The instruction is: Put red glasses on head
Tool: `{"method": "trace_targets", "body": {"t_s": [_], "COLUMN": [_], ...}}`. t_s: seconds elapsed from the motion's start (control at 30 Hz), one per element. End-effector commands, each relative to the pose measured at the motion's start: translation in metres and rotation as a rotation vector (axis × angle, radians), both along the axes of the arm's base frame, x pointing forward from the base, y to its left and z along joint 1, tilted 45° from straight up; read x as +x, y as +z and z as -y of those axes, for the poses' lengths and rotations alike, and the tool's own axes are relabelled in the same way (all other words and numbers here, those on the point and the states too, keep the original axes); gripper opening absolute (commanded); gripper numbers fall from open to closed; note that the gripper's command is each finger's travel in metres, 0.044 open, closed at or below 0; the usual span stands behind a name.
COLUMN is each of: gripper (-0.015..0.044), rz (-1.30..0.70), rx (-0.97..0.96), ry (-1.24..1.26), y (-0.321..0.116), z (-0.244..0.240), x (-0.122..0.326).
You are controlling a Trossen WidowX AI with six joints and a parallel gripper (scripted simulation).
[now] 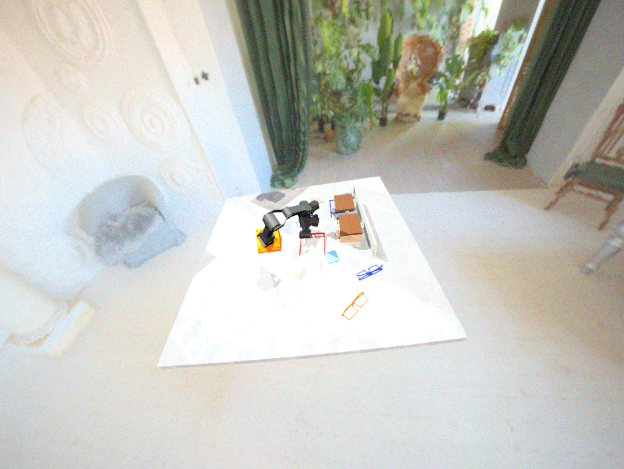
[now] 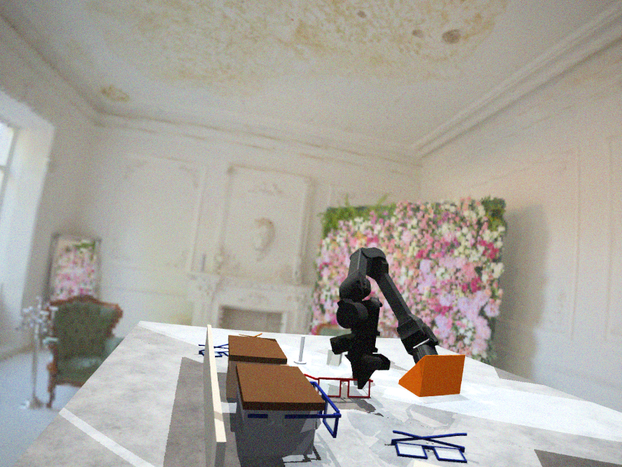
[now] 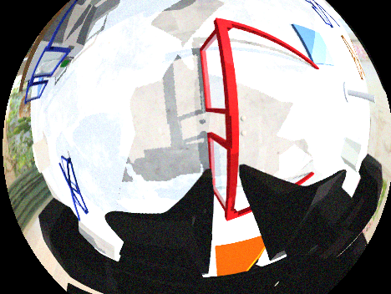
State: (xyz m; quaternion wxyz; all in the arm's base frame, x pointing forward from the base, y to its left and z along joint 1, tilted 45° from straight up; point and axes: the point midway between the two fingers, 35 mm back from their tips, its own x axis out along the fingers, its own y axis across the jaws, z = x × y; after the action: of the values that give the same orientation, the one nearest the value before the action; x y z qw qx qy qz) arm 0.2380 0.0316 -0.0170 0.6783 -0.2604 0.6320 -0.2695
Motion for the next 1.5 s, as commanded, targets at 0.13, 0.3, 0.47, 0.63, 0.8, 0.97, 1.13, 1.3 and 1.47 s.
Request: {"method": "trace_targets", "body": {"t_s": [0.13, 0.3, 0.47, 0.63, 0.8, 0.97, 1.13, 1.3, 1.47], "gripper": [0.0107, 0.0107, 0.0107, 0.0107, 0.0107, 0.0186, 0.0200, 0.0200, 0.0140], "rz": [0.000, -0.001, -0.002, -0.003, -0.003, 0.009, 0.009, 0.019, 0.019], "rx": [-0.002, -0.004, -0.005, -0.004, -0.004, 0.002, 0.002, -0.003, -0.003], "ry": [0.000, 0.000, 0.001, 0.001, 0.001, 0.013, 0.013, -0.022, -0.022], "y": [0.006, 0.010, 0.013, 0.021, 0.040, 0.038, 0.038, 0.044, 0.044], "z": [0.001, 0.002, 0.003, -0.008, -0.039, -0.036, -0.036, -0.034, -0.034], "x": [0.000, -0.001, -0.001, -0.001, -0.004, 0.000, 0.000, -0.003, -0.003]}}
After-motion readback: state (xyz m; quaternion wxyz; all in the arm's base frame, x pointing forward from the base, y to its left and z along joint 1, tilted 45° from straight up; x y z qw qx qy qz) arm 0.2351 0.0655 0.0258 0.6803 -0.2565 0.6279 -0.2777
